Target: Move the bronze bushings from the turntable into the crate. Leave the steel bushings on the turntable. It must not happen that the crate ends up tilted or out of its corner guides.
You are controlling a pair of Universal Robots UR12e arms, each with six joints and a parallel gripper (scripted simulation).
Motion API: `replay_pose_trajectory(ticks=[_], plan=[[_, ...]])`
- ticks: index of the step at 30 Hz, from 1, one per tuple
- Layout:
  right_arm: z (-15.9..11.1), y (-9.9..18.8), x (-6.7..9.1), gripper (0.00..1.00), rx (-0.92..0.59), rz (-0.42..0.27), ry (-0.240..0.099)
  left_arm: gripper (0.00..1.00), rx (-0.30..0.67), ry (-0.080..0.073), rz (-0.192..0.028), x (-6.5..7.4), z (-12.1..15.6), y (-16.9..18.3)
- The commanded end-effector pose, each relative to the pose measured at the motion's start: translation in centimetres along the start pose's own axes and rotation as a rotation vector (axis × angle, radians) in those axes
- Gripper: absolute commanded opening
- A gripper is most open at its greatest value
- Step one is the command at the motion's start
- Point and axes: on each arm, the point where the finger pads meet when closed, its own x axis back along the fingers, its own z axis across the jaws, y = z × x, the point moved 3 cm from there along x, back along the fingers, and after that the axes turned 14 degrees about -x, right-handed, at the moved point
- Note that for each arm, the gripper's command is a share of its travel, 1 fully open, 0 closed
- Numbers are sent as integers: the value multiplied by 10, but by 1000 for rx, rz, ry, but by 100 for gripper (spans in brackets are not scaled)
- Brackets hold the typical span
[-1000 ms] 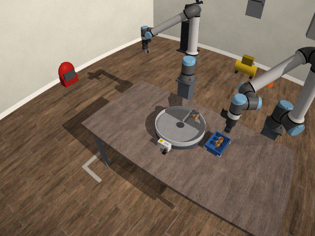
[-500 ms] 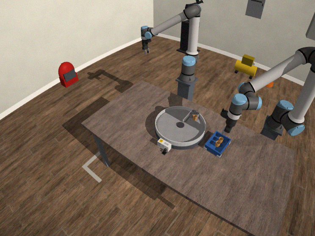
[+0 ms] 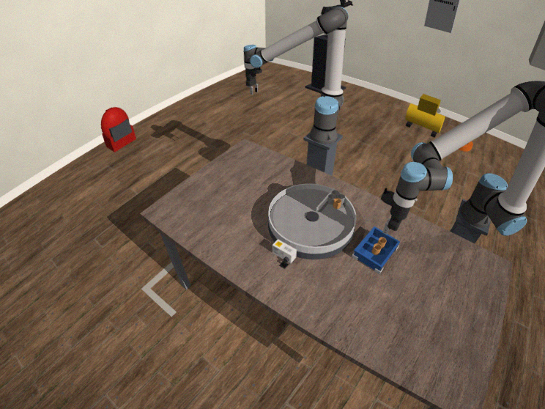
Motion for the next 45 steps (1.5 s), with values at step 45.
replay_pose_trajectory(ticks=[45], plan=[[-1, -2, -1, 100, 0, 0, 1, 36, -2, -3, 4, 3, -10, -291]])
